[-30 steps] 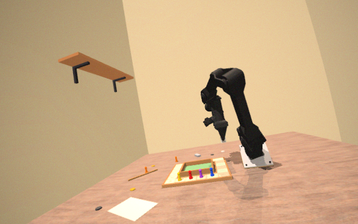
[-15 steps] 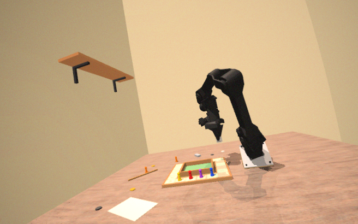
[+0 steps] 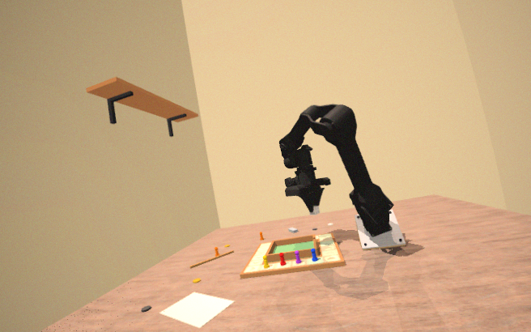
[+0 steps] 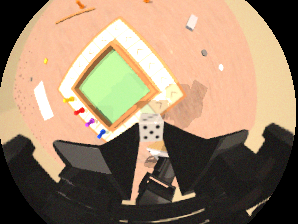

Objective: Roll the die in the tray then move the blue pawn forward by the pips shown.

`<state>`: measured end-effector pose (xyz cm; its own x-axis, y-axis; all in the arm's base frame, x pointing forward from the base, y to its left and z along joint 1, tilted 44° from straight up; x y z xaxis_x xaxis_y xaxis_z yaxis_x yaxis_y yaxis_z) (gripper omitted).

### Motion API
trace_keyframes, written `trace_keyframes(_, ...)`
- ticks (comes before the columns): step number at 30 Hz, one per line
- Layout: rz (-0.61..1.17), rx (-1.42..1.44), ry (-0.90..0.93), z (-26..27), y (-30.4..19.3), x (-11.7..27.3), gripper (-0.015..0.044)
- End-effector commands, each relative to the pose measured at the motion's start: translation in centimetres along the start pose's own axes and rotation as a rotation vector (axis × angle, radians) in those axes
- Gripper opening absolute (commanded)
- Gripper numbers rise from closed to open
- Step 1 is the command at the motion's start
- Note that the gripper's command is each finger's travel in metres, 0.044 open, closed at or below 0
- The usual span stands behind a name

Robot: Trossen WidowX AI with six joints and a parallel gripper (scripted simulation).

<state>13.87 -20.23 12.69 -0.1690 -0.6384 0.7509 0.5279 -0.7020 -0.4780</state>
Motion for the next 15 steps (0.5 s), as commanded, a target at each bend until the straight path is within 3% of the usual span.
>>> trace_keyframes(1,-0.003,-0.089,0.003,0.9,0.6,-0.2,0.0000)
trace_keyframes(15,0.000,-0.452,0.012,4.3,1.7,-1.1,0.0000)
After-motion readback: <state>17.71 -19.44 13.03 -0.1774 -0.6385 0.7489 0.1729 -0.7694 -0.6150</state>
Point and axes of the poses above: the point midway between the two fingers, 35 mm back from their tips, its own x axis back along the fingers, its own z axis across the jaws, y = z × x, the point moved 10 cm from there along x, back along the fingers, and after that the axes turned 15 degrees about -x, right-handed, at the moved point
